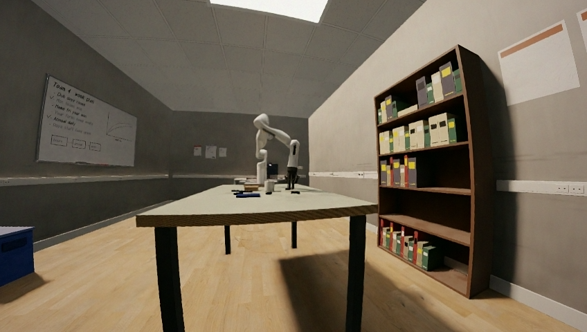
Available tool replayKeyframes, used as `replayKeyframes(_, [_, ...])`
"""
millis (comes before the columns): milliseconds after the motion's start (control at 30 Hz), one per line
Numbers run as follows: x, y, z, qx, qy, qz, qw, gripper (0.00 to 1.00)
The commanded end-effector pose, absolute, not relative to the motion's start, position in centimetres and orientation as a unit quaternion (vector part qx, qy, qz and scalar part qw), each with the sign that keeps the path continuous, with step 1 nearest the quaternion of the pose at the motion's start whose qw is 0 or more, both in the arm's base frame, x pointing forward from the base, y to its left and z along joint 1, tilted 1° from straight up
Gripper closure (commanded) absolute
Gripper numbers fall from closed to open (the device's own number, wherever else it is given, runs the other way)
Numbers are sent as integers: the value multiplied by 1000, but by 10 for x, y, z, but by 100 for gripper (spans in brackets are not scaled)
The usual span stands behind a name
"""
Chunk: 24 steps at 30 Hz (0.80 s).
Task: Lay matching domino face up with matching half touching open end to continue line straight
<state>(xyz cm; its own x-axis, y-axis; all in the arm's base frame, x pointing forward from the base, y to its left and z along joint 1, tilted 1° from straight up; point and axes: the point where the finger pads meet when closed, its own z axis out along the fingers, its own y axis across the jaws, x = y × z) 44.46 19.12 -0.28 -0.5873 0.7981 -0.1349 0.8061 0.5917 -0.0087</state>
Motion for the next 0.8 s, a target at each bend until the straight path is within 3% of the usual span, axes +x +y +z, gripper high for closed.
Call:
replayKeyframes(0, [445,192,9,450,890,-34,59,69])
replayKeyframes(767, [446,192,103,450,890,-34,59,69])
